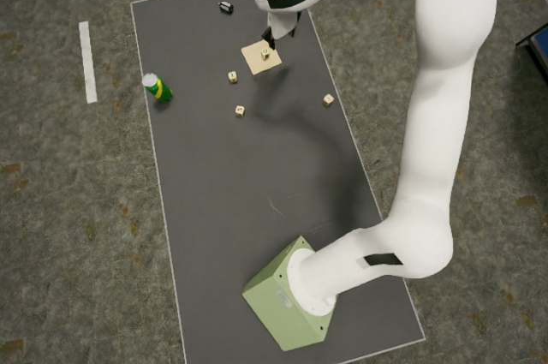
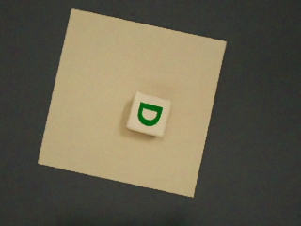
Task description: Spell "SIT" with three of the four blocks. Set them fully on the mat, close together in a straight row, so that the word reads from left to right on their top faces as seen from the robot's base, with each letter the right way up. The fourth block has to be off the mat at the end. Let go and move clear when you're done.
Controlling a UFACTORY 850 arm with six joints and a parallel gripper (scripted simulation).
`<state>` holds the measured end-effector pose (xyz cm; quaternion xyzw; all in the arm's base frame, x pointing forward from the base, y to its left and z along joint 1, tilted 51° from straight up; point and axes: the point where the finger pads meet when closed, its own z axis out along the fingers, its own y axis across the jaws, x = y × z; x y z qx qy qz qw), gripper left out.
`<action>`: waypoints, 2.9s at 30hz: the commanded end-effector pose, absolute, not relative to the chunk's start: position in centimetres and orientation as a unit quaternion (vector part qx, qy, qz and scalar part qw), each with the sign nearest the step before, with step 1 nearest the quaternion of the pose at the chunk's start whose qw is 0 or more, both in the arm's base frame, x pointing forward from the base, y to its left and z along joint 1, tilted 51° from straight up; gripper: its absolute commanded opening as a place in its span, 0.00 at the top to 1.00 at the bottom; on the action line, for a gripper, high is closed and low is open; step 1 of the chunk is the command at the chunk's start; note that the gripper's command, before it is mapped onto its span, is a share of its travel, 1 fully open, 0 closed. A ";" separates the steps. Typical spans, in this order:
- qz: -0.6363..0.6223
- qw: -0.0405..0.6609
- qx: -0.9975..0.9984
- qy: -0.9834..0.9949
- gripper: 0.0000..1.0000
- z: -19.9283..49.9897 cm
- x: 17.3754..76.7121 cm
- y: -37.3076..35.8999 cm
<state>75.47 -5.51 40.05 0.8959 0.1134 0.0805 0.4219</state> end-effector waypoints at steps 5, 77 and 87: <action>0.081 0.422 0.896 0.113 0.00 40.1 75.5 -5.4; 0.081 0.422 0.896 0.113 0.00 44.2 44.3 -19.5; 0.081 0.422 0.896 0.113 0.00 44.2 44.3 -19.5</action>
